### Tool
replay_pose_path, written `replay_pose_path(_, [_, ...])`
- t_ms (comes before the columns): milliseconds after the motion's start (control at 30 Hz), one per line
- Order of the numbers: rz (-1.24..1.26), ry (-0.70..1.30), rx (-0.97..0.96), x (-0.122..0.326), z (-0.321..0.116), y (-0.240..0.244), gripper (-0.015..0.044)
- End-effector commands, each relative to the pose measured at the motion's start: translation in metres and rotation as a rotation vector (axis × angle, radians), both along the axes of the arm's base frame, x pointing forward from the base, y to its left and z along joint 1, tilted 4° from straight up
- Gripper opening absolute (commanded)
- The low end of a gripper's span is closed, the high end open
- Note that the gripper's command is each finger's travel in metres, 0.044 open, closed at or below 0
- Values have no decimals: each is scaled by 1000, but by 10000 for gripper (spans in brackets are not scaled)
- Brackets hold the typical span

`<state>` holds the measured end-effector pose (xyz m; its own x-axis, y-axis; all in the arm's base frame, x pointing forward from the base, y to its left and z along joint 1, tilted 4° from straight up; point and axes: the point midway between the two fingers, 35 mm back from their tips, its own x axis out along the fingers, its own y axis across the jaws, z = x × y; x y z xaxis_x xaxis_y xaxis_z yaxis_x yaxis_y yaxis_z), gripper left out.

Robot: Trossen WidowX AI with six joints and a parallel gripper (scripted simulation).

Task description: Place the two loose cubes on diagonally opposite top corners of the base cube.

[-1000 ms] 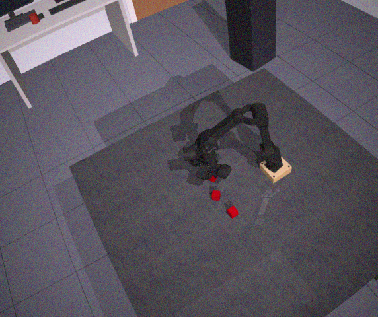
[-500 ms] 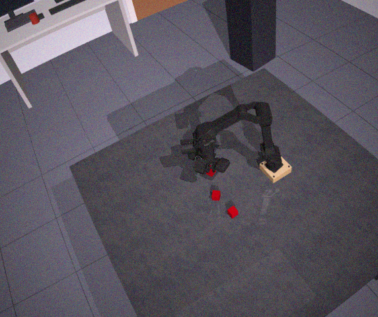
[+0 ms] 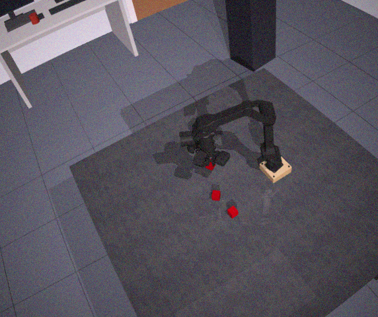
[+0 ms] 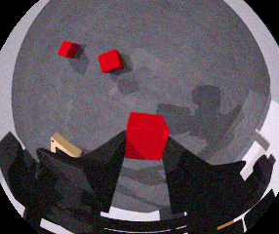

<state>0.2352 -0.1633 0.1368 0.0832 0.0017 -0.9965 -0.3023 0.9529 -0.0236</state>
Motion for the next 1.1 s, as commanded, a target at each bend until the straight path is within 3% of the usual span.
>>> replay_pose_path(0, [6,-10,-1,-1,8,1,105])
replay_pose_path(1067, [213,-9,-13,40,-12,91,105])
